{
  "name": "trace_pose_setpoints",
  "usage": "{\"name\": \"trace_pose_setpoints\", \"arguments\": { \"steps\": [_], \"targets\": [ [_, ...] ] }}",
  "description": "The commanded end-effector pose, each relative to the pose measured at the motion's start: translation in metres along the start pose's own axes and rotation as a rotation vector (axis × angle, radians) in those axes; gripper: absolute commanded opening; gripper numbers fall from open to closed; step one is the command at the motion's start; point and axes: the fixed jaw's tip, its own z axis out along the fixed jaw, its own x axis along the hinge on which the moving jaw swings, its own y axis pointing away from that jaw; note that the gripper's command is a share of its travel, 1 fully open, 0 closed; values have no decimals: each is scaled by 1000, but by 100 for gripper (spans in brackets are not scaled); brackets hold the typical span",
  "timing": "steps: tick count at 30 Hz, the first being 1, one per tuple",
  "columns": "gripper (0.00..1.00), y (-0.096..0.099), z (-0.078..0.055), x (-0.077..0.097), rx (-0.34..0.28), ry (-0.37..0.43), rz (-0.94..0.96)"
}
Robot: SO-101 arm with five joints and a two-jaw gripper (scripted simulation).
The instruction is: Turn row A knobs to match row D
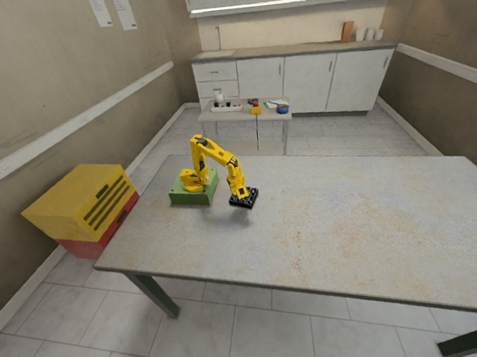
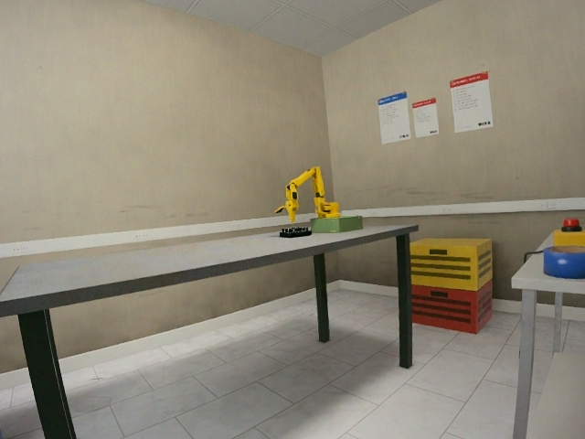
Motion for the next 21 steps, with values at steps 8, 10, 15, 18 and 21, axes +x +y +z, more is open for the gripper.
{"name": "trace_pose_setpoints", "arguments": {
  "steps": [8, 10, 15, 18, 21],
  "targets": [
    [10, 0, 1, -1, 7, 9, 10],
    [10, 0, 1, -1, 7, 9, 10],
    [10, 0, 3, -1, 7, 9, 10],
    [10, 0, 5, -1, 7, 9, 10],
    [10, 0, 8, -1, 7, 9, 10]
  ]
}}
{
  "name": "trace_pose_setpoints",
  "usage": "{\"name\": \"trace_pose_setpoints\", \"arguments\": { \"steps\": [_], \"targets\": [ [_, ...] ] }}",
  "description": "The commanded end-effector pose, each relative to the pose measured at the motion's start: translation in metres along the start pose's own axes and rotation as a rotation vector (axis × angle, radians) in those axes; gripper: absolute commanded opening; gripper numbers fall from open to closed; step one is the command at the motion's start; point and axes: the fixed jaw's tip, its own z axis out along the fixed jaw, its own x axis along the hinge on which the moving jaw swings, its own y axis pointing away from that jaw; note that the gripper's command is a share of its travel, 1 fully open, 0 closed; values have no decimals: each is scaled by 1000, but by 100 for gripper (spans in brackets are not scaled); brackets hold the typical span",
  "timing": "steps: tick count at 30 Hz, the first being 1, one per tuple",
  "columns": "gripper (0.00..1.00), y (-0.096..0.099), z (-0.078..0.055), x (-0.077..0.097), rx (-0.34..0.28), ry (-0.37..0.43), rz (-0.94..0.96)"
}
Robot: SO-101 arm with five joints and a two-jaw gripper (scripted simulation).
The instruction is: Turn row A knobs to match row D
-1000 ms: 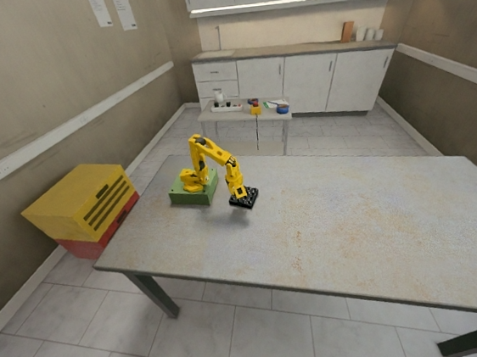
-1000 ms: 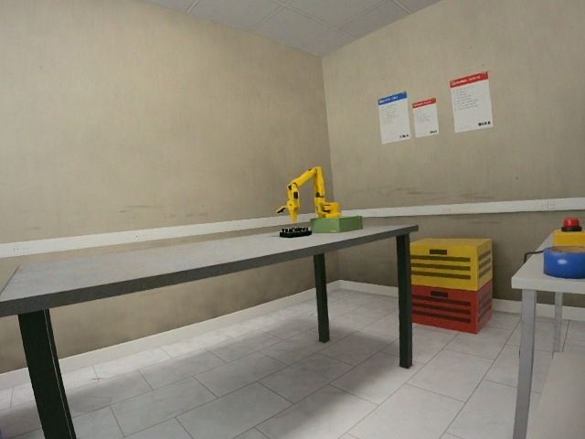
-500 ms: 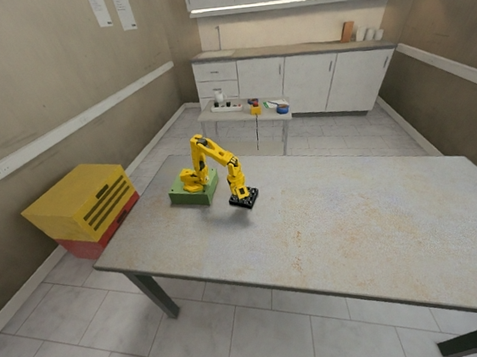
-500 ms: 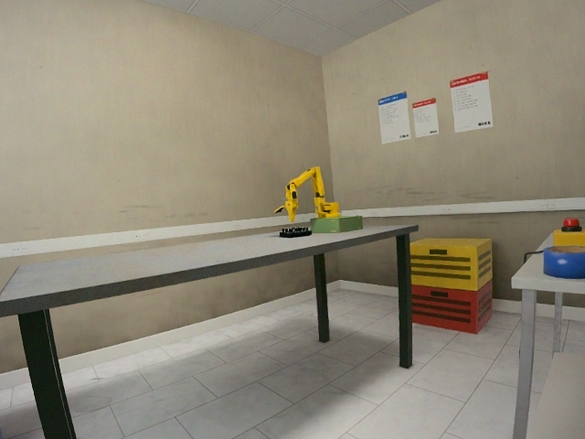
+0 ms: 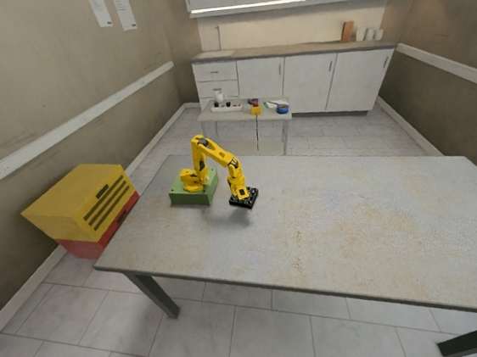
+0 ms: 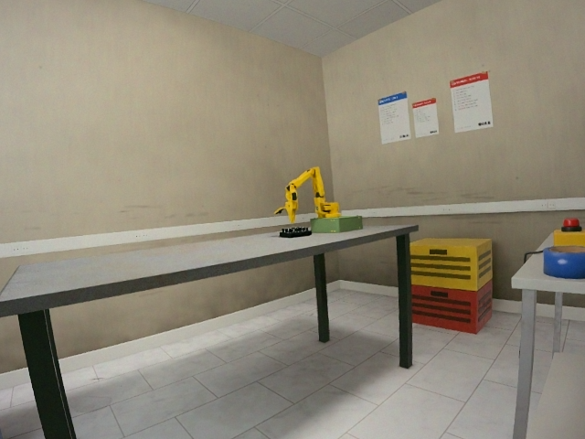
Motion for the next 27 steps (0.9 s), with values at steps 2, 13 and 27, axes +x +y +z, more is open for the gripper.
{"name": "trace_pose_setpoints", "arguments": {
  "steps": [2, 13, 27],
  "targets": [
    [10, -1, 4, 0, 3, 4, 9],
    [10, -1, 11, 0, 3, 4, 9],
    [10, -1, 11, 0, 3, 4, 9]
  ]
}}
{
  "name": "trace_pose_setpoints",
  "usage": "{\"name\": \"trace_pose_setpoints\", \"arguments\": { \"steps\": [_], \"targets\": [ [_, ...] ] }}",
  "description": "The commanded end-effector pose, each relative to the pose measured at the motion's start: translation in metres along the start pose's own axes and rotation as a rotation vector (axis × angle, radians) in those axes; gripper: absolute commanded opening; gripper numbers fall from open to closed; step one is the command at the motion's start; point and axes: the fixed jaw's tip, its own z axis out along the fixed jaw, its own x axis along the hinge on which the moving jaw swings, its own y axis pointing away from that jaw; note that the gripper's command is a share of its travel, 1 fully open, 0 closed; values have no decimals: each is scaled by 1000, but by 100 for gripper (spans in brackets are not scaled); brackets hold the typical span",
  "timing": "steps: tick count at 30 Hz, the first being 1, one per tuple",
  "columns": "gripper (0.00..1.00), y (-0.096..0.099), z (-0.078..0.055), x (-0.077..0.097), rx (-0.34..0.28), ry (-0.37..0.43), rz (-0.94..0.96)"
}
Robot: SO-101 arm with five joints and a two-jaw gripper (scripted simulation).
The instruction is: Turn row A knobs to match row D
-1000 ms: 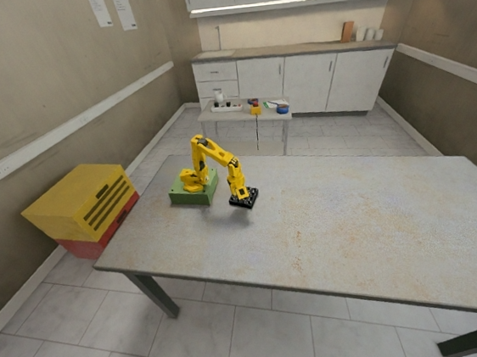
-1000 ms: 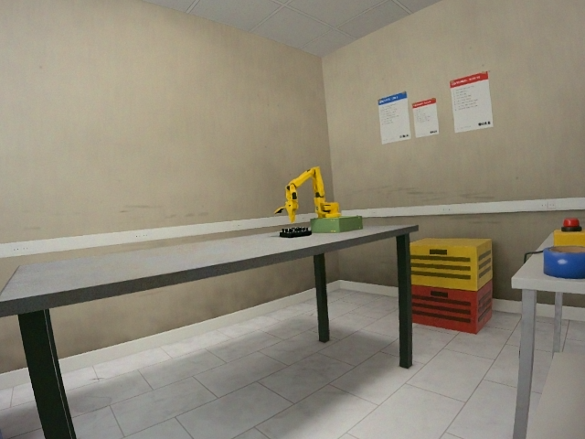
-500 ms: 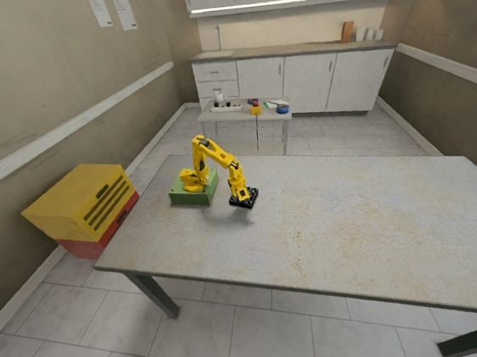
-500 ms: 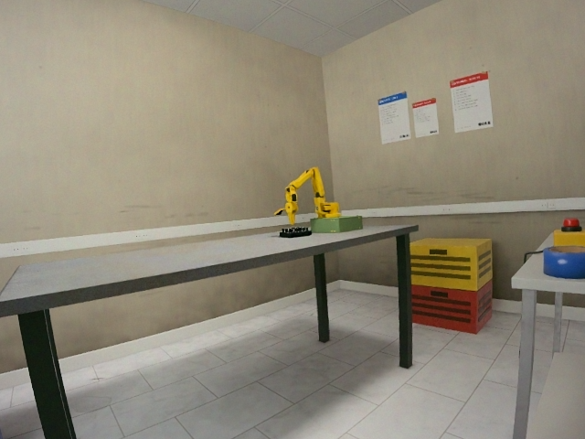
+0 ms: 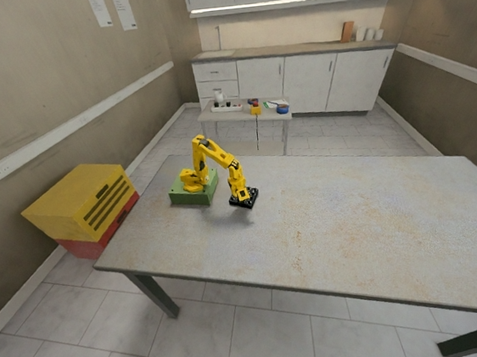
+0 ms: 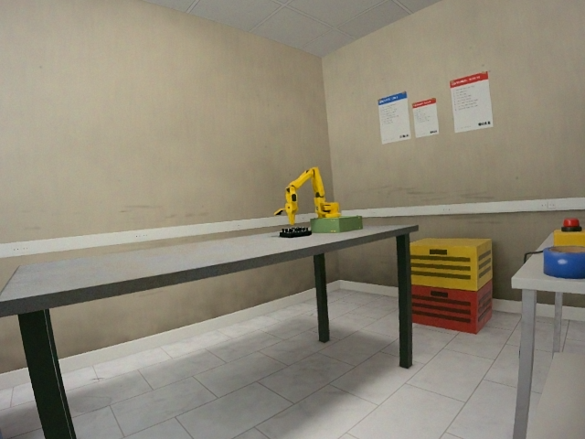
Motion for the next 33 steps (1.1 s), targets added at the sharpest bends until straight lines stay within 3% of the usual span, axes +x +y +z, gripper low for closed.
{"name": "trace_pose_setpoints", "arguments": {
  "steps": [1, 33],
  "targets": [
    [10, -3, 4, 3, 15, 16, 9],
    [10, -6, 8, 5, 15, 16, 9]
  ]
}}
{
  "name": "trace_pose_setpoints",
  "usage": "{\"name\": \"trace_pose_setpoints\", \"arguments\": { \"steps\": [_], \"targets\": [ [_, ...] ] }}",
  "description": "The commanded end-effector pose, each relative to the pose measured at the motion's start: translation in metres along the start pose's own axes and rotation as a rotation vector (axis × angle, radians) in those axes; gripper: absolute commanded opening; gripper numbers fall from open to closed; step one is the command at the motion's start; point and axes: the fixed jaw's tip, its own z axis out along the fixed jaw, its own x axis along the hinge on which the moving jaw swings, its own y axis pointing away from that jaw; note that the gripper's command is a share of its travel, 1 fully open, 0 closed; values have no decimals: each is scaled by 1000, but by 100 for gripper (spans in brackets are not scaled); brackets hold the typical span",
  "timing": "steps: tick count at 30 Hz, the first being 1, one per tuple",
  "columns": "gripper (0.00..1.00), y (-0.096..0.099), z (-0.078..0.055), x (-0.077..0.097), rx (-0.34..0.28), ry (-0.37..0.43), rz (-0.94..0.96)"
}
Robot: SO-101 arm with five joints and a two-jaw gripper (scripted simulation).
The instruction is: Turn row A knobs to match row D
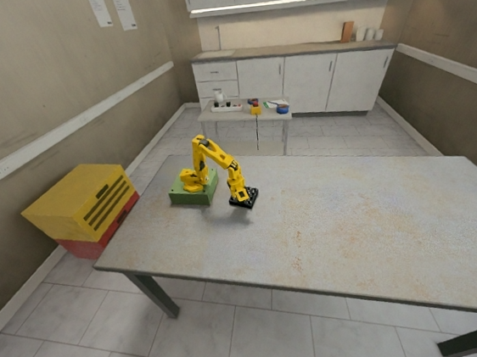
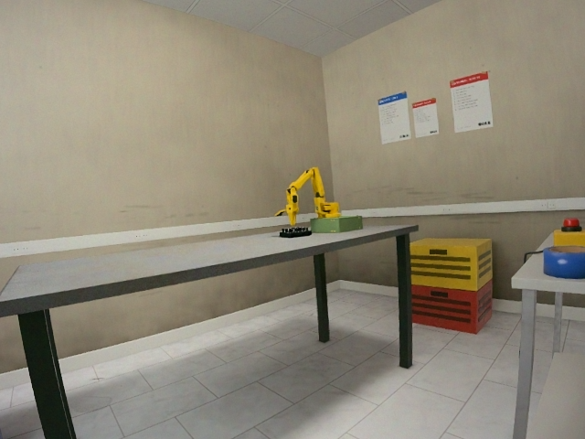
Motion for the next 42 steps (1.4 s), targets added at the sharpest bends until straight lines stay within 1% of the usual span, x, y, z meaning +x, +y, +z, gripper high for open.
{"name": "trace_pose_setpoints", "arguments": {
  "steps": [1, 16, 25, 27, 34, 42],
  "targets": [
    [10, -3, 3, 2, 11, 13, 9],
    [10, -2, 4, 2, 11, 13, 9],
    [10, -2, 14, 2, 11, 13, 9],
    [10, -2, 14, 2, 11, 13, 9],
    [10, -3, 23, 2, 11, 13, 9],
    [10, -3, 26, 2, 11, 13, 9]
  ]
}}
